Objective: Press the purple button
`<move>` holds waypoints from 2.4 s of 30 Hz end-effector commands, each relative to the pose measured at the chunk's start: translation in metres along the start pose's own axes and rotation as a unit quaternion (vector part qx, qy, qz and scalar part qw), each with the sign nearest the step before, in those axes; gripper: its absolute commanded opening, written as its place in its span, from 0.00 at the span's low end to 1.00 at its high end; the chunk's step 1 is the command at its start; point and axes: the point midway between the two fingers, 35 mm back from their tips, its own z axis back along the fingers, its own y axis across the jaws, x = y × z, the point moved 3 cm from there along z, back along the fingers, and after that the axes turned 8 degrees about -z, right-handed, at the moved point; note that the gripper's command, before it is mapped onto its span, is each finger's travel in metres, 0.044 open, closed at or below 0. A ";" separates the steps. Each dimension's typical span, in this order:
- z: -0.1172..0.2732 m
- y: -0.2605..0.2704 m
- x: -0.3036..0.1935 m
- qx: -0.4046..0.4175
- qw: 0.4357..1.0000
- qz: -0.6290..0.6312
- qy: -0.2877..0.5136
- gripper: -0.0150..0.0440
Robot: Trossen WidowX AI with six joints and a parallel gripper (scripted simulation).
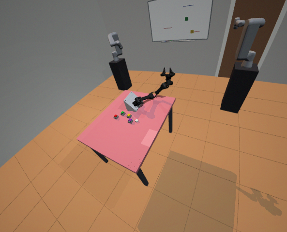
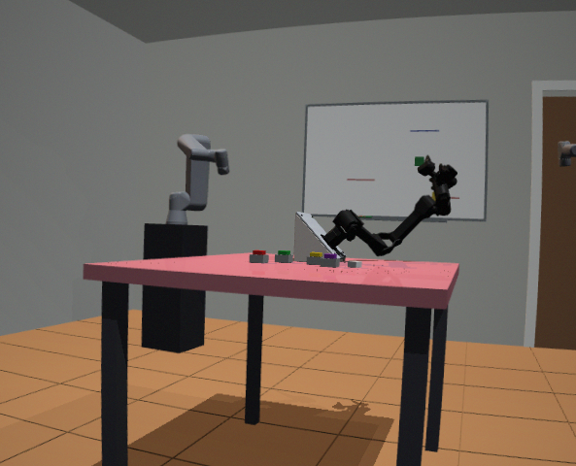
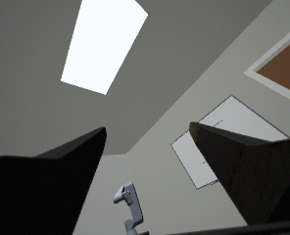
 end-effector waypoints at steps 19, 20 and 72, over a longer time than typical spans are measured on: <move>0.015 0.218 0.161 0.186 0.935 0.137 -0.268 0.93; 0.019 0.232 0.166 0.204 0.927 0.144 -0.279 0.93; 0.382 0.551 -0.112 0.782 -0.008 0.281 0.555 0.93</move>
